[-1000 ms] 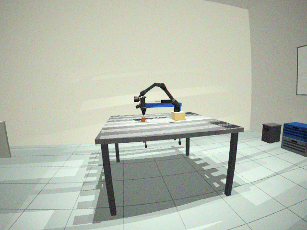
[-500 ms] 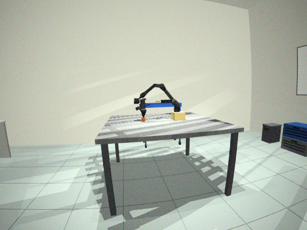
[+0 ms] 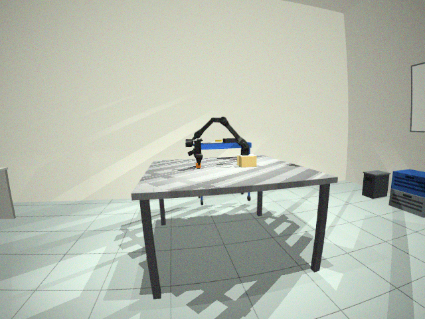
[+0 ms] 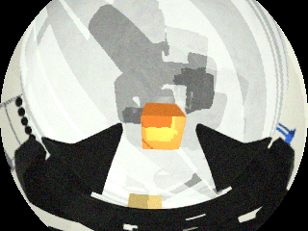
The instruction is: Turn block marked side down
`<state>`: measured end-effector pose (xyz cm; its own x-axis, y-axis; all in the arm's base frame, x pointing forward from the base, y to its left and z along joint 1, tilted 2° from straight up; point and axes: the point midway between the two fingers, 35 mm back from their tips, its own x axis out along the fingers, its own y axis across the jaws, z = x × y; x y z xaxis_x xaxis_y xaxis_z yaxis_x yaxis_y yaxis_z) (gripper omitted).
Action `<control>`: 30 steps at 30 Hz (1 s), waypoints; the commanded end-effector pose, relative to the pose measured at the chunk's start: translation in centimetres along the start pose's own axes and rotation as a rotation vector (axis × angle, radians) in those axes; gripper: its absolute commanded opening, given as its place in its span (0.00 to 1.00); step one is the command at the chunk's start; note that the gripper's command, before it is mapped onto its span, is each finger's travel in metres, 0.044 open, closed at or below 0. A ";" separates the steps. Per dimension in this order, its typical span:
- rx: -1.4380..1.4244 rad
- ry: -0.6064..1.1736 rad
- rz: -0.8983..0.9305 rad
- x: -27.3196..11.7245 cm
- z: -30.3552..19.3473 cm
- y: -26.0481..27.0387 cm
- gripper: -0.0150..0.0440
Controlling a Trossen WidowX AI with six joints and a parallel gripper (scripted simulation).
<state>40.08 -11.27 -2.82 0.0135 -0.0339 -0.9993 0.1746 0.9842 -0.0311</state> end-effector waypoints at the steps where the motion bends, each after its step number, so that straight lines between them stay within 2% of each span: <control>1: -0.002 0.000 -0.004 0.3 0.0 -0.1 0.87; 8: -0.002 0.000 -0.004 0.3 0.0 -0.1 0.56; 25: -0.002 0.000 -0.004 0.3 0.0 -0.1 0.36; 27: -0.002 0.000 -0.004 -0.4 0.0 -0.1 0.27; 30: -0.002 0.000 -0.004 -2.6 0.0 -0.1 0.25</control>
<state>39.74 -11.23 -2.33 -0.0024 -0.0330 -0.9995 0.1741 0.9842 -0.0329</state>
